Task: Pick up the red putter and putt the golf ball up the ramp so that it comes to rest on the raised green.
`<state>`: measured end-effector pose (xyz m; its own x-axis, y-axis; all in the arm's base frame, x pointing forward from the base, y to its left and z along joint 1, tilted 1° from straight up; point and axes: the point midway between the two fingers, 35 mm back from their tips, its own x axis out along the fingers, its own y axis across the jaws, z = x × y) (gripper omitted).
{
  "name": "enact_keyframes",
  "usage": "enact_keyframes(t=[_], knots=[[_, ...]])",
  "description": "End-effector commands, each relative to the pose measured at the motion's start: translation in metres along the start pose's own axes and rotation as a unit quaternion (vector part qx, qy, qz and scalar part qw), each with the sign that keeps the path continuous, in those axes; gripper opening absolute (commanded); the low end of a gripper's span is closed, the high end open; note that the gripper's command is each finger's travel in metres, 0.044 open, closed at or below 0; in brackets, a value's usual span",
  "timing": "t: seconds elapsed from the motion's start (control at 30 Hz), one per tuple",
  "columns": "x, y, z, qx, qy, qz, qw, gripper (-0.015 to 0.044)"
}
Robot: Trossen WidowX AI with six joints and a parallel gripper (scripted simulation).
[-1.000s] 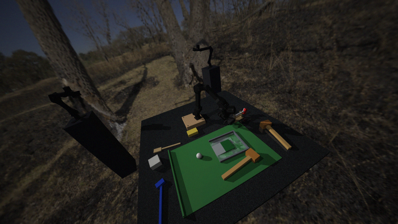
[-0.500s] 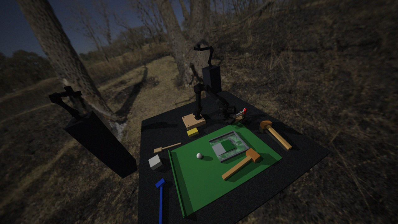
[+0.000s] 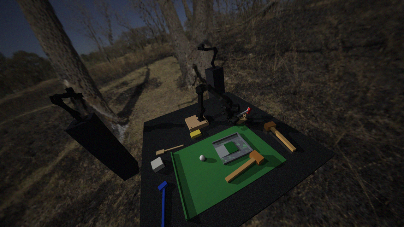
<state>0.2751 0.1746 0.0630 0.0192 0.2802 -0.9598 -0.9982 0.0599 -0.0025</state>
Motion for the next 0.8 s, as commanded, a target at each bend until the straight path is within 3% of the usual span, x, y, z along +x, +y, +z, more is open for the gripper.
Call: enact_keyframes(t=[0.0, 0.33, 0.77], knots=[[-0.027, -0.002, 0.009, -0.003, -0.006, -0.006, 1.000, 0.0000], [-0.066, 0.002, 0.017, -0.003, -0.006, -0.005, 1.000, 0.0000], [-0.077, -0.031, -0.043, 0.120, 0.015, -0.034, 0.992, 0.0000]])
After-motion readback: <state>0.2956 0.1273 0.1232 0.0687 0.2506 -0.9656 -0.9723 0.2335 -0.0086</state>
